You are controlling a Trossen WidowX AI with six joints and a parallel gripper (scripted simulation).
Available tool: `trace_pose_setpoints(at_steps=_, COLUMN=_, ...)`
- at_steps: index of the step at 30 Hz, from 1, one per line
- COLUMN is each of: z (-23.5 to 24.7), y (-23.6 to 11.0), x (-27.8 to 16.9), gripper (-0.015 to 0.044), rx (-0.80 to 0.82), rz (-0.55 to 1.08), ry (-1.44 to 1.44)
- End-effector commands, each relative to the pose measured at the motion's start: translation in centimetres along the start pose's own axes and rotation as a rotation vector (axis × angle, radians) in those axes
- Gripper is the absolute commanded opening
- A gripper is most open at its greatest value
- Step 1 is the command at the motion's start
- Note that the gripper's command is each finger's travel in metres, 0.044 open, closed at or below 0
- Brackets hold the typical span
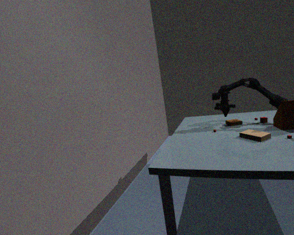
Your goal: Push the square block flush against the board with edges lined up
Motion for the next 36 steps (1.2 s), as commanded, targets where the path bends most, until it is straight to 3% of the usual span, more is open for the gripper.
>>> trace_pose_setpoints(at_steps=1, z=-1.9, y=0.1, x=2.6, gripper=0.0000, rx=-0.016, rz=-0.029, ry=0.121)
trace_pose_setpoints(at_steps=6, z=-4.9, y=0.6, x=5.8, gripper=0.0000, rx=-0.051, rz=-0.060, ry=0.281)
trace_pose_setpoints(at_steps=12, z=-5.4, y=1.1, x=6.3, gripper=0.0000, rx=-0.056, rz=-0.066, ry=0.307)
trace_pose_setpoints(at_steps=19, z=-5.7, y=6.0, x=6.5, gripper=0.0000, rx=-0.057, rz=-0.067, ry=0.304)
trace_pose_setpoints(at_steps=36, z=-5.0, y=6.3, x=4.9, gripper=0.0000, rx=-0.057, rz=-0.065, ry=0.303)
Point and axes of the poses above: the point midway between the two fingers, 35 mm back from their tips, its own y axis out along the fingers, its own z axis across the jaws, x = y × z, the point moved 5 cm from there along -y, back along the fingers, and after that the axes turned 1 degree about -y, right-handed, at the moved point
